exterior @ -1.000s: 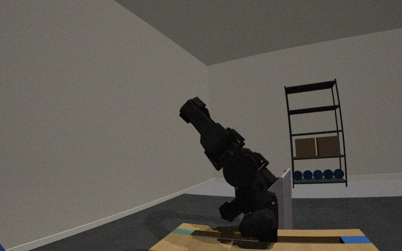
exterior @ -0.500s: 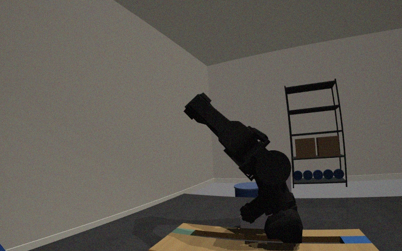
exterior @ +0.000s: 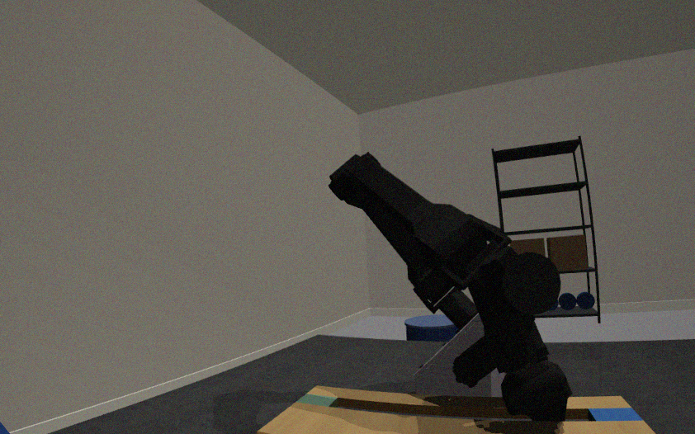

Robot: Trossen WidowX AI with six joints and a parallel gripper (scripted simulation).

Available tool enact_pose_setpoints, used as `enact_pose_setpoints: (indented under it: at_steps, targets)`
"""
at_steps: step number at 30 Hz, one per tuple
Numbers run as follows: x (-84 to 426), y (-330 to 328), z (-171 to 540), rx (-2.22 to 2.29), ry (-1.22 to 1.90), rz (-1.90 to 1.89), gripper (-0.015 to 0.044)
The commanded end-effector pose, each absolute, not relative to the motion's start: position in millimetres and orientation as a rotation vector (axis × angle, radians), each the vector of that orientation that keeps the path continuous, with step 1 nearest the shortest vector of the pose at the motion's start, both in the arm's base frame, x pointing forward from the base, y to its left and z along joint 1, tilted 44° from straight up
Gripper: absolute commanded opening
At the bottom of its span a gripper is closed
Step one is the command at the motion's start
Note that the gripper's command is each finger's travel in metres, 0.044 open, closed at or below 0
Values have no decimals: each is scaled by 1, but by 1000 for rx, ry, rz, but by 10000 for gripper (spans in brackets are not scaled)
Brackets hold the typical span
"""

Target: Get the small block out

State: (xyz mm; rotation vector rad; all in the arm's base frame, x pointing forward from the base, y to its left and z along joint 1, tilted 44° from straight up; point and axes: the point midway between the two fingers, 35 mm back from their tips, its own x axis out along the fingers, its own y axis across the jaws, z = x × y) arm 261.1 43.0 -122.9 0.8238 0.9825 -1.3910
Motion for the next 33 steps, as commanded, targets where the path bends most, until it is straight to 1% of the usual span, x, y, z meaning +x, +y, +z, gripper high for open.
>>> enact_pose_setpoints:
  at_steps: [1,8,15,20,21,24,25,33]
  targets:
    - [261,52,-132,831,984,-1394,400]
    - [261,55,-132,831,984,-1394,400]
    - [263,93,-89,824,987,-1389,400]
    - [264,93,-92,821,986,-1373,400]
    - [264,93,-92,806,995,-1362,374]
    - [262,97,-94,599,1121,-1201,295]
    - [261,98,-94,509,1169,-1130,285]
    - [252,111,-99,-230,1449,-540,285]
